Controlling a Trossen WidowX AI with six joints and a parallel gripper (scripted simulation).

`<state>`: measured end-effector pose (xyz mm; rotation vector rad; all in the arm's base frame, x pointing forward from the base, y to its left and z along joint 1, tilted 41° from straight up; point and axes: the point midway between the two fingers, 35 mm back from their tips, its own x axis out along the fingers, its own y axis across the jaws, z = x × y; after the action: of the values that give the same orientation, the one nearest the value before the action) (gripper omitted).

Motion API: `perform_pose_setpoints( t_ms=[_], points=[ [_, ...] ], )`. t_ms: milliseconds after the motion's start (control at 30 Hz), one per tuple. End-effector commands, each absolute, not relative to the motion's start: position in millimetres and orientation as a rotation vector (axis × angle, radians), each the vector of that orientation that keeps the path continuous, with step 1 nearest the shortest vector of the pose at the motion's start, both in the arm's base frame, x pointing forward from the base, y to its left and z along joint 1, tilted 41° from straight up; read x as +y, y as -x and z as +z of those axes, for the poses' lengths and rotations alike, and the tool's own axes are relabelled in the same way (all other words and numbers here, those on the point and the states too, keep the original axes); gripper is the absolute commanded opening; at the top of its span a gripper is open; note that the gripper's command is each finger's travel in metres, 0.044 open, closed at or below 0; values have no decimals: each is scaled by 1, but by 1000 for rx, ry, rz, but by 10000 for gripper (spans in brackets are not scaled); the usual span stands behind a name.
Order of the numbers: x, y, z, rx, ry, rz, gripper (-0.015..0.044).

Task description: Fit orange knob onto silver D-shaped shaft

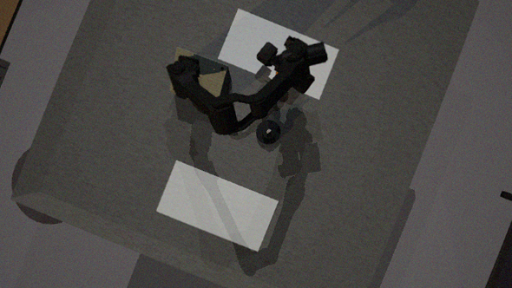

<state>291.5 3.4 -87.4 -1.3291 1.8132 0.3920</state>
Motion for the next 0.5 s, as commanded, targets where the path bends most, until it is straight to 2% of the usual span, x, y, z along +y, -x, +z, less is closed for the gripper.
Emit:
perform_pose_setpoints(
  t_ms=[0,467],
  points=[
    [0,-290,-92,1817,1333,397,440],
    [-14,-289,-109,1816,1333,397,440]
  ],
)
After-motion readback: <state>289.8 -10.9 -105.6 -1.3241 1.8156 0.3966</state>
